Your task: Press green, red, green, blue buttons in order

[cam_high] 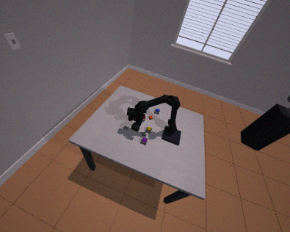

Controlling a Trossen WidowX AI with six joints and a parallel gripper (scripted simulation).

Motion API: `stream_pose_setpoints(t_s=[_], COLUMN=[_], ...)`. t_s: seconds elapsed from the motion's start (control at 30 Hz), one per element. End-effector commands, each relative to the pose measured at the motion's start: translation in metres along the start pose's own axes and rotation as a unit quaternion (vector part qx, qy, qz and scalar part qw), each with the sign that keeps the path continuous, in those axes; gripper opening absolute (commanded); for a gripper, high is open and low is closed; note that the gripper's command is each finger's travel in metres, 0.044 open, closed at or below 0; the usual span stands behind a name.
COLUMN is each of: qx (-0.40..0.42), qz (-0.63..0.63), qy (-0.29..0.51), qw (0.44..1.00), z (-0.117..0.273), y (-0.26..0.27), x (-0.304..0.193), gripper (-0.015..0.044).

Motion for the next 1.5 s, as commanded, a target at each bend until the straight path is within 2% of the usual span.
stream_pose_setpoints(t_s=[0.0, 0.17, 0.33, 0.57, 0.77, 0.93, 1.27, 1.47], qx=[0.004, 0.004, 0.004, 0.004, 0.000, -0.003, -0.008, -0.010], qz=[-0.003, -0.003, -0.003, -0.003, -0.003, -0.003, -0.003, -0.003], qy=[-0.009, -0.009, -0.009, -0.009, -0.010, -0.009, -0.007, -0.005], qw=[1.000, 1.000, 1.000, 1.000, 1.000, 1.000, 1.000, 1.000], z=[0.019, 0.027, 0.079, 0.081, 0.081, 0.082, 0.081, 0.081], y=[0.001, 0.001, 0.001, -0.002, -0.088, -0.164, -0.289, -0.326], x=[0.002, 0.003, 0.001, 0.002, 0.013, 0.003, -0.065, -0.107], gripper=[0.0020, 0.0020, 0.0020, 0.0020, 0.0020, 0.0020, 0.0020, 0.0020])
Point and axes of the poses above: the point midway between the two fingers, 35 mm back from their tips, its own z axis back along the fingers, its own y axis across the jaws, x = y × z, the point moved 2 cm from there along z, back along the fingers, and after that the axes turned 2 degrees about -z, right-handed, at the moved point
